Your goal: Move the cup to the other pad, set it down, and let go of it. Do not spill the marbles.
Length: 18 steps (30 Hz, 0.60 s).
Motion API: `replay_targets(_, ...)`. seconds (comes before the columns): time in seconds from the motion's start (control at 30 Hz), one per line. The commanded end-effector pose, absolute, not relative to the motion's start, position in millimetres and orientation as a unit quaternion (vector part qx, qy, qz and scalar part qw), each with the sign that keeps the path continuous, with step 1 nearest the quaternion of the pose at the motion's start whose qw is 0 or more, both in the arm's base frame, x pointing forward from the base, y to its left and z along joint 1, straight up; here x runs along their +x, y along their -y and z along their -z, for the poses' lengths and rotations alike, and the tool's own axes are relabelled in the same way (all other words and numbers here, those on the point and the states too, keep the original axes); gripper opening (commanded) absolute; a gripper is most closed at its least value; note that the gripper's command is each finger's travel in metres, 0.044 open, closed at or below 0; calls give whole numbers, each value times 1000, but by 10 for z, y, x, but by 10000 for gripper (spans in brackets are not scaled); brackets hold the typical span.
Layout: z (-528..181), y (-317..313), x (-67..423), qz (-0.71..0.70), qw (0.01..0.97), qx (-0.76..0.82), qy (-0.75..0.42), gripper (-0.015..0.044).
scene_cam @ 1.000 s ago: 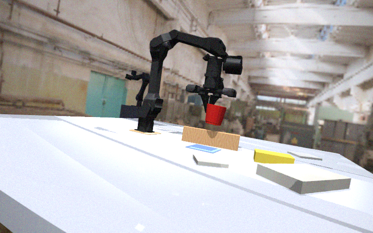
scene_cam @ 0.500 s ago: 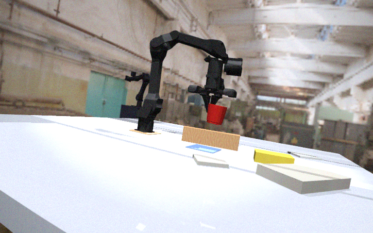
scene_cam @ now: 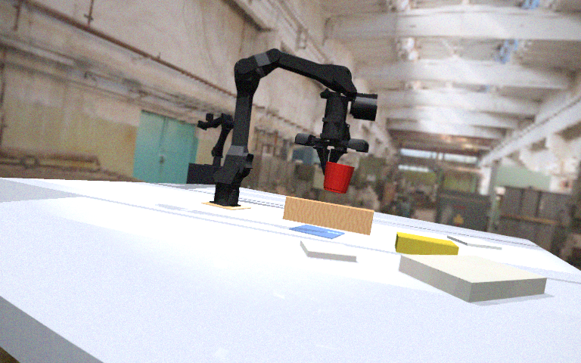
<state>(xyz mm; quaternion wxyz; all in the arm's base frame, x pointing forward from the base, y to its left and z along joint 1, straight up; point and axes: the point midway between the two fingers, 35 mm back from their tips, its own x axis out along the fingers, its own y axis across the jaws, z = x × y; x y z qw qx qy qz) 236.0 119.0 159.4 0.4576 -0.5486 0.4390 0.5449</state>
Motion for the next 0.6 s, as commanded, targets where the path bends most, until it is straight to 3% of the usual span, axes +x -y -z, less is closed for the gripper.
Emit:
replay_targets(0.0,-1599,-1261,2327,-543,458,-549,-441,0)
replay_targets(0.57,-1588,-1465,2228,-544,458,-548,-441,0)
